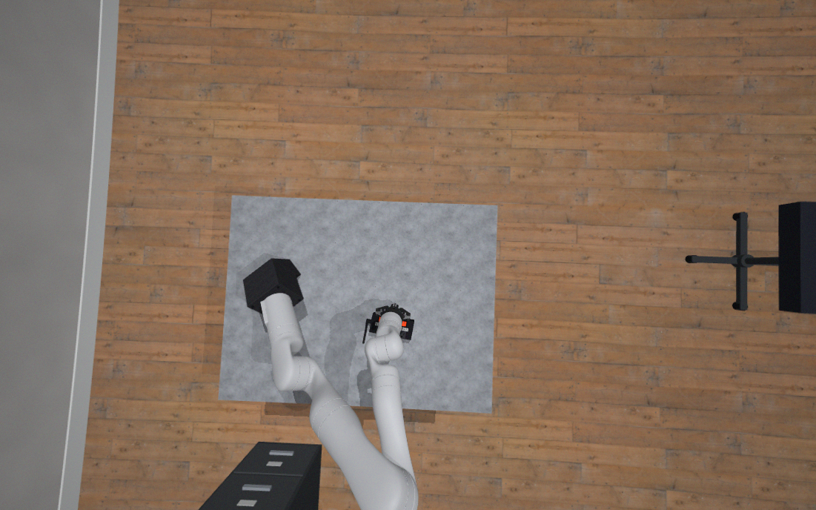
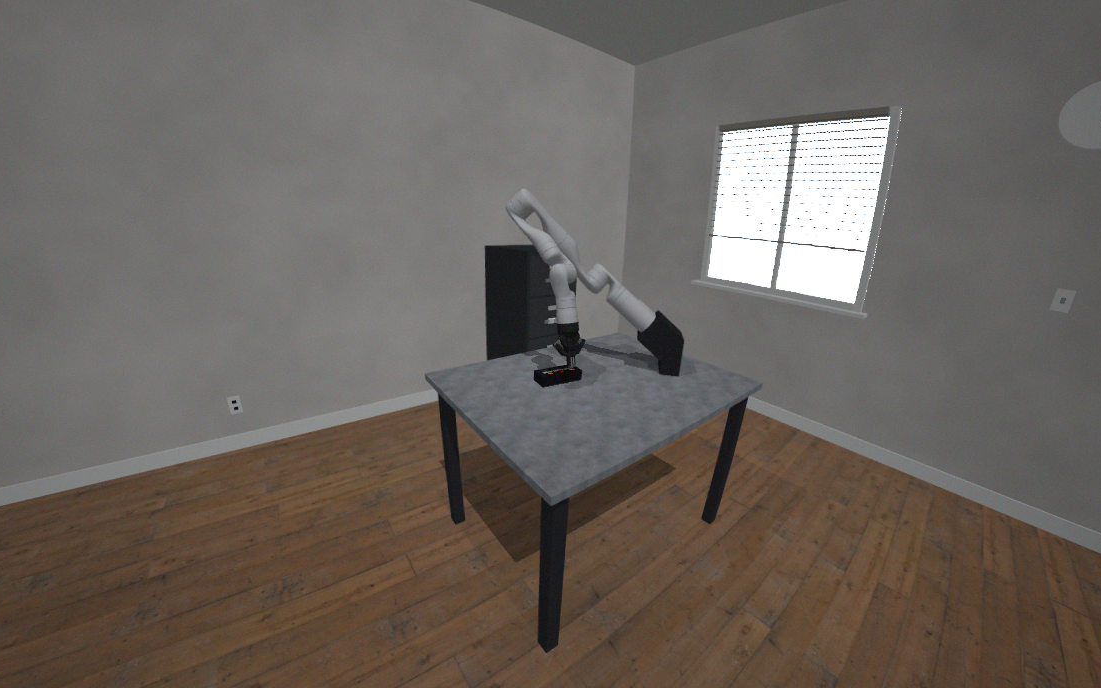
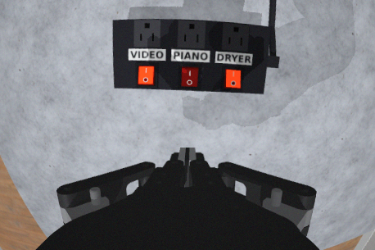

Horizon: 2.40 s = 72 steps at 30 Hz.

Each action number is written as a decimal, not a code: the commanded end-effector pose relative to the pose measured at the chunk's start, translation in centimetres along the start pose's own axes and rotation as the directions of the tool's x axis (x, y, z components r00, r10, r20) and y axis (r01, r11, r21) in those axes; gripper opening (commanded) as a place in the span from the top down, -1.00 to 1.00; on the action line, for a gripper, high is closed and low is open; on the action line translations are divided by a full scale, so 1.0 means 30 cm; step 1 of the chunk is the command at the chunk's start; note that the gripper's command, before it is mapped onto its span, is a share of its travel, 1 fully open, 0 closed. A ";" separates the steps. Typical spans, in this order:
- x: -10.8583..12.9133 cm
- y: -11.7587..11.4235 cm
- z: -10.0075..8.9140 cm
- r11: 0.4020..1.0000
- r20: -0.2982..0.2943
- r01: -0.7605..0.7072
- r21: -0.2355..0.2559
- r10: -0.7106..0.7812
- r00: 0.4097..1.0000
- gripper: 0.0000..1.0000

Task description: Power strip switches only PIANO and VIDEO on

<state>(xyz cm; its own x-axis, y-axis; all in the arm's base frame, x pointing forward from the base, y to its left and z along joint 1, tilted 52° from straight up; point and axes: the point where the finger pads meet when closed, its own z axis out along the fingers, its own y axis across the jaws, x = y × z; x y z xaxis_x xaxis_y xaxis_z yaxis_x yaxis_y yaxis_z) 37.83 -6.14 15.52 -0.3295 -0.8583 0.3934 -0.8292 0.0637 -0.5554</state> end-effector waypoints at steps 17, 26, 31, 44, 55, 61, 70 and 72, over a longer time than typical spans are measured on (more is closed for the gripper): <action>-0.008 0.004 -0.036 1.000 0.003 0.001 -0.001 -0.001 1.000 1.00; -0.011 0.009 -0.059 1.000 0.004 0.002 -0.003 -0.002 1.000 1.00; -0.012 0.011 -0.067 1.000 0.004 0.002 -0.004 -0.002 1.000 1.00; -0.013 0.013 -0.076 1.000 0.004 0.003 -0.005 -0.003 1.000 1.00; -0.013 0.013 -0.076 1.000 0.004 0.003 -0.005 -0.003 1.000 1.00; -0.013 0.013 -0.076 1.000 0.004 0.003 -0.005 -0.003 1.000 1.00; -0.013 0.013 -0.076 1.000 0.004 0.003 -0.005 -0.003 1.000 1.00; -0.013 0.013 -0.076 1.000 0.004 0.003 -0.005 -0.003 1.000 1.00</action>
<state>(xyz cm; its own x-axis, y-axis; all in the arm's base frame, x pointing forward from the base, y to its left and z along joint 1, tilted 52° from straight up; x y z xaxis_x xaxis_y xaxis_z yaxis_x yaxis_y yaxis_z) 36.59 -4.67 16.80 -0.3263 -0.8601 0.3922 -0.8325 0.0649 -0.5502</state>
